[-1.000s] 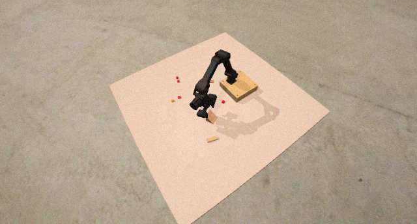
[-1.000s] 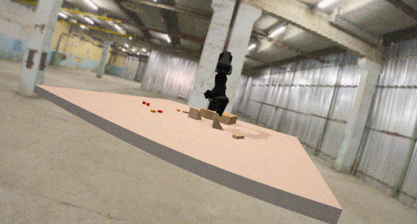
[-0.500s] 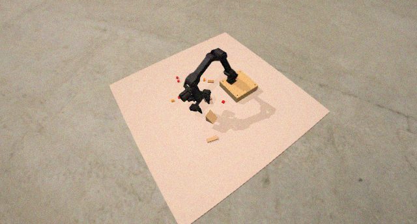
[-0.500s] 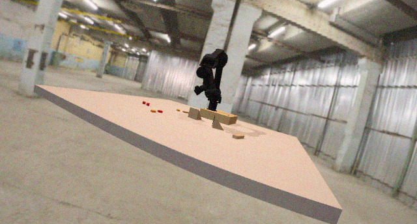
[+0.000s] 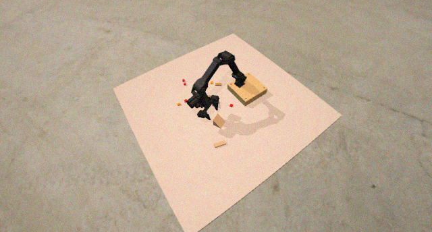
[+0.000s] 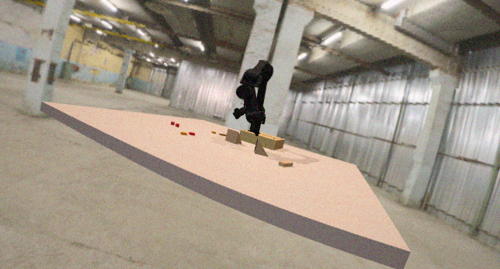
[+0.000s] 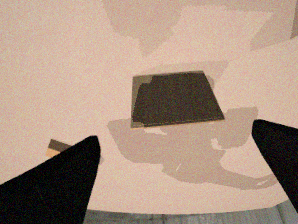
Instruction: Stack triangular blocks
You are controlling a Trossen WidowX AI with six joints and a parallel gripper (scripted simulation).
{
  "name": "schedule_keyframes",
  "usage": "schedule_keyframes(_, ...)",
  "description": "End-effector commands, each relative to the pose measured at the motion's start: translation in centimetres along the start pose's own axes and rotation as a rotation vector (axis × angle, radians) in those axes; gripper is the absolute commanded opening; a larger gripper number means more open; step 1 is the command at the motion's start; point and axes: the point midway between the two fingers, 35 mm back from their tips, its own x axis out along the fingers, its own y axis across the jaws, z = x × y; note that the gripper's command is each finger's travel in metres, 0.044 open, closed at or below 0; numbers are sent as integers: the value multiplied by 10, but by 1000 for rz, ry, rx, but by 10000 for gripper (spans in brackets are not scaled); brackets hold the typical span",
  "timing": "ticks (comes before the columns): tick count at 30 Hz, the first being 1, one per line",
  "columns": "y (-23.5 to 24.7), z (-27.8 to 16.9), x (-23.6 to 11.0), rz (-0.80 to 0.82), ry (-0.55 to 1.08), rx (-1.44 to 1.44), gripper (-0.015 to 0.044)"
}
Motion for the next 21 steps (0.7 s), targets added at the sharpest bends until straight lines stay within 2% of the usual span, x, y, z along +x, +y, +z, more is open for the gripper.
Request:
schedule_keyframes(1,0,-1,9,-2,6,3,440)
schedule_keyframes(21,0,-2,41,-2,7,3,440)
